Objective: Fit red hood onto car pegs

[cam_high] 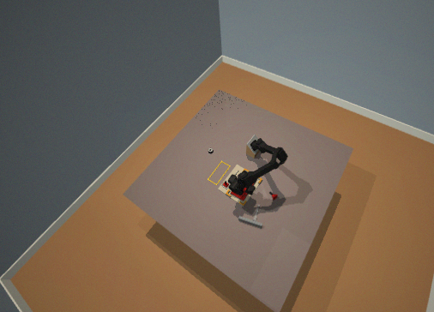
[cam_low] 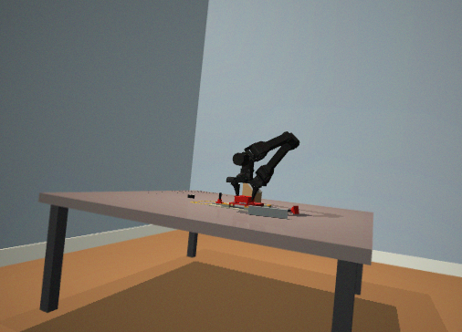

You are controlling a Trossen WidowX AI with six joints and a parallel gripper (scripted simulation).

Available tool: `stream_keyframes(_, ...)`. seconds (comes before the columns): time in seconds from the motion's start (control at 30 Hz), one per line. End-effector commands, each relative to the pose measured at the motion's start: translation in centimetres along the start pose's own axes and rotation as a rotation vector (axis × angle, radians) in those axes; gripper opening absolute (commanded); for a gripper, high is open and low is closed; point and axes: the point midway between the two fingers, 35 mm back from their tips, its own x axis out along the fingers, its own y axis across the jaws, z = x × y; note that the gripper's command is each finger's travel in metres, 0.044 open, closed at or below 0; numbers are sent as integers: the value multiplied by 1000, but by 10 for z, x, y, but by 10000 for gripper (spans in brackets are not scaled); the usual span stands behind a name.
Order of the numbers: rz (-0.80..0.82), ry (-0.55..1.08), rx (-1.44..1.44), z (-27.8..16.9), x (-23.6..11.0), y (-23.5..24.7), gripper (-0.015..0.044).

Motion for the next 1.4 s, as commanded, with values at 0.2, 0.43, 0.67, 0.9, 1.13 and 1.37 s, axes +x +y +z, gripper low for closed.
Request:
stream_keyframes(0.2,1,-2,1,0,4,0,0)
stream_keyframes(0.43,0,0,0,0,3,0,26)
stream_keyframes(0.67,0,0,0,0,3,0,210)
stream_keyframes(0.9,0,0,0,0,3,0,394)
stream_keyframes(1.13,-3,-1,0,1,-14,-1,440)
stream_keyframes(1.37,-3,-2,0,0,-67,0,440)
